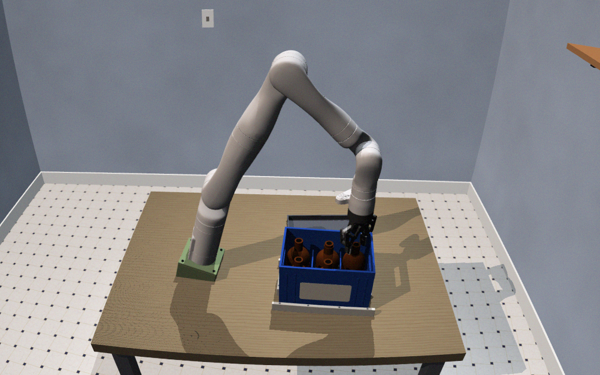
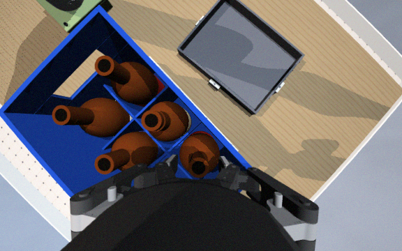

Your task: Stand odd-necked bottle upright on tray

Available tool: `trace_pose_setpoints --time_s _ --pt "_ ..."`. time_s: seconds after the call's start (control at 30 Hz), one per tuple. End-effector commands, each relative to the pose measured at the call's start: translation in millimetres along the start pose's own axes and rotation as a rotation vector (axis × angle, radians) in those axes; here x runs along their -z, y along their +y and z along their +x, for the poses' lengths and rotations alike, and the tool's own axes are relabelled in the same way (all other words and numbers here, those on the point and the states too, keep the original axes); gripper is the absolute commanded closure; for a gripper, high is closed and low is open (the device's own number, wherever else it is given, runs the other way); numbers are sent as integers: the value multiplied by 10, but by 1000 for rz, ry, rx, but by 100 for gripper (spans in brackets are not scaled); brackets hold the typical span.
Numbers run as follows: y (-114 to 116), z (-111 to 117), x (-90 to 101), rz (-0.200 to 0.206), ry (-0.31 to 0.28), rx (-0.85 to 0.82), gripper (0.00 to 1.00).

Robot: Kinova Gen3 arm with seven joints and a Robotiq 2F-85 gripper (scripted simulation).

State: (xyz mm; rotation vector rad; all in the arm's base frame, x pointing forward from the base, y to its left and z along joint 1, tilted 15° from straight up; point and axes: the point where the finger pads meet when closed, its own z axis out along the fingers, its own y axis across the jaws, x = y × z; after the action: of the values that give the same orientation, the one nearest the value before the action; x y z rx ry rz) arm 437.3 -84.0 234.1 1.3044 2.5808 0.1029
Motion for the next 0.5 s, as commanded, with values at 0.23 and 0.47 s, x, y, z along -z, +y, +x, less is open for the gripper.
trace_pose_setpoints --time_s 0.23,0.47 --pt "12 -11 188 -5 -4 0 36" --pt "10 -10 429 -5 -4 0 36"
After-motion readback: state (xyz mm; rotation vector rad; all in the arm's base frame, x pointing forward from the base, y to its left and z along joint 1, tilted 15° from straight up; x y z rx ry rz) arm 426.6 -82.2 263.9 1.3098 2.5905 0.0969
